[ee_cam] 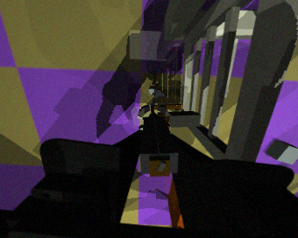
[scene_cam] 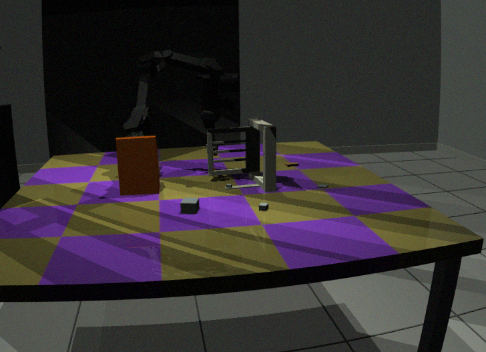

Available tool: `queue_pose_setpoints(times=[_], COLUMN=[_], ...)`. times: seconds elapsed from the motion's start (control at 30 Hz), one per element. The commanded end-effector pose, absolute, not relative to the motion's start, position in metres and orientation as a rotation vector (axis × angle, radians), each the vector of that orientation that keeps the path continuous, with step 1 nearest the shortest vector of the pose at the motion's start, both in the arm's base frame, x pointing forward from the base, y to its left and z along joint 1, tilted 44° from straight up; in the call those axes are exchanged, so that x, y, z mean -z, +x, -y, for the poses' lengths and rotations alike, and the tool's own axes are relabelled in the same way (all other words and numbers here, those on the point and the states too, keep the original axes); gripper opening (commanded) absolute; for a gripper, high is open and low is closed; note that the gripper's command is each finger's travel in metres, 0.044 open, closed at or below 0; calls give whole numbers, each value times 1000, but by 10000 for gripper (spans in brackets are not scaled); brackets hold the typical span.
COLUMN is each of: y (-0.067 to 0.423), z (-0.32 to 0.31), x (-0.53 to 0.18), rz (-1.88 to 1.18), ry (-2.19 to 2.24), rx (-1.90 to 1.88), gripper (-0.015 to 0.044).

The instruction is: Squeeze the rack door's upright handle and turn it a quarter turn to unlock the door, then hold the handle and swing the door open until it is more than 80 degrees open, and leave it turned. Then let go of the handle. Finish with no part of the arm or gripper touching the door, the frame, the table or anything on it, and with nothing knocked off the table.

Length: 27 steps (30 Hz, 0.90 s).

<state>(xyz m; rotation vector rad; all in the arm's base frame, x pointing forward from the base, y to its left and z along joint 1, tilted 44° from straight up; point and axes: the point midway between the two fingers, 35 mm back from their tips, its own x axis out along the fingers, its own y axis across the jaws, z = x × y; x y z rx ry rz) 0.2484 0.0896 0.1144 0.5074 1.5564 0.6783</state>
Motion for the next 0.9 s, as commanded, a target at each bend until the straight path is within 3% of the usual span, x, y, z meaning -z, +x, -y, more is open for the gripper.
queue_pose_setpoints(times=[0.0,0.23,0.87], y=[249,249,253], z=[-91,-91,-74], x=[-115,-115,-132], rz=[-1558,-1558,-1557], ry=[517,517,512], rx=[-677,-677,-676], gripper=[126,293,293])
